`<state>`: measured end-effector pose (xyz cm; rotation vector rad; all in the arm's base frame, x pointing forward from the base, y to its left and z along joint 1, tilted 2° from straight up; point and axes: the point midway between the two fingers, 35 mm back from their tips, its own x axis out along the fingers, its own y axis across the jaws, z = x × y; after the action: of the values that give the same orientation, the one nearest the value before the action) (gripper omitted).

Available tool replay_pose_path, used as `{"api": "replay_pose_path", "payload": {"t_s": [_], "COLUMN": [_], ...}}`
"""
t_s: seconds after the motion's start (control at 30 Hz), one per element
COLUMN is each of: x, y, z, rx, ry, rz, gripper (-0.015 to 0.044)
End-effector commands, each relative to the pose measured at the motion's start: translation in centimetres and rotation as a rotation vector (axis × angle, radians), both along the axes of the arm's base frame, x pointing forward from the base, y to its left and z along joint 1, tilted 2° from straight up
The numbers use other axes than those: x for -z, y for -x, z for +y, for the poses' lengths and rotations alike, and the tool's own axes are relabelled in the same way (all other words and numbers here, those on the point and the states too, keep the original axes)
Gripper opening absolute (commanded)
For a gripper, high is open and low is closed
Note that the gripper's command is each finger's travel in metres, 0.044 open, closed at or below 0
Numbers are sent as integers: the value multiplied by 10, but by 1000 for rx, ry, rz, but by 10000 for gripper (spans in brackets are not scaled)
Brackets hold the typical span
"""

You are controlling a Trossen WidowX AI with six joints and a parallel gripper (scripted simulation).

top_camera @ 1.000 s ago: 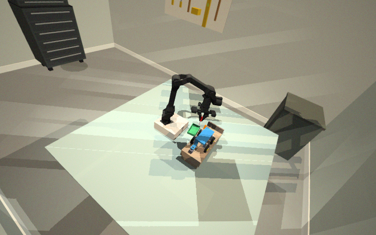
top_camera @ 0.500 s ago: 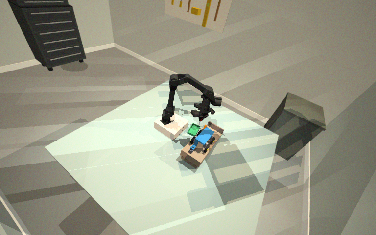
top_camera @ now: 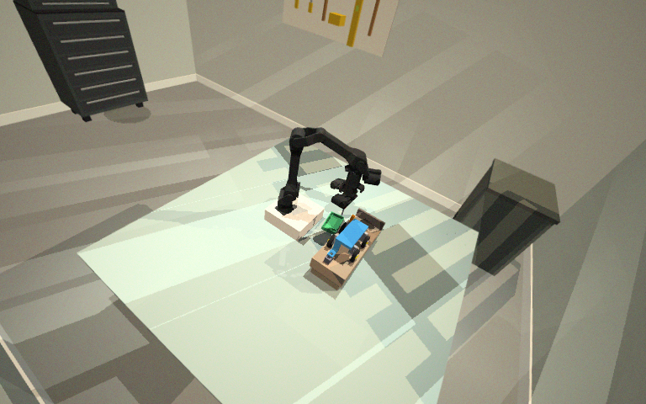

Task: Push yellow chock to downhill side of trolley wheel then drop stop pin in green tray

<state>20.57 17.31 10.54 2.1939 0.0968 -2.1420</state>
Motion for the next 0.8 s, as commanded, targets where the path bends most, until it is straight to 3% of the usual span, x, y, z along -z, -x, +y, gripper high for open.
{"api": "replay_pose_path", "payload": {"t_s": [0.0,0.4,0.77], "x": [0,0,19], "y": [0,0,28], "z": [0,-1,-5], "rx": [-124,-229,-229], "ry": [-22,-39,-38], "rz": [13,19,23], "gripper": [0,0,0]}}
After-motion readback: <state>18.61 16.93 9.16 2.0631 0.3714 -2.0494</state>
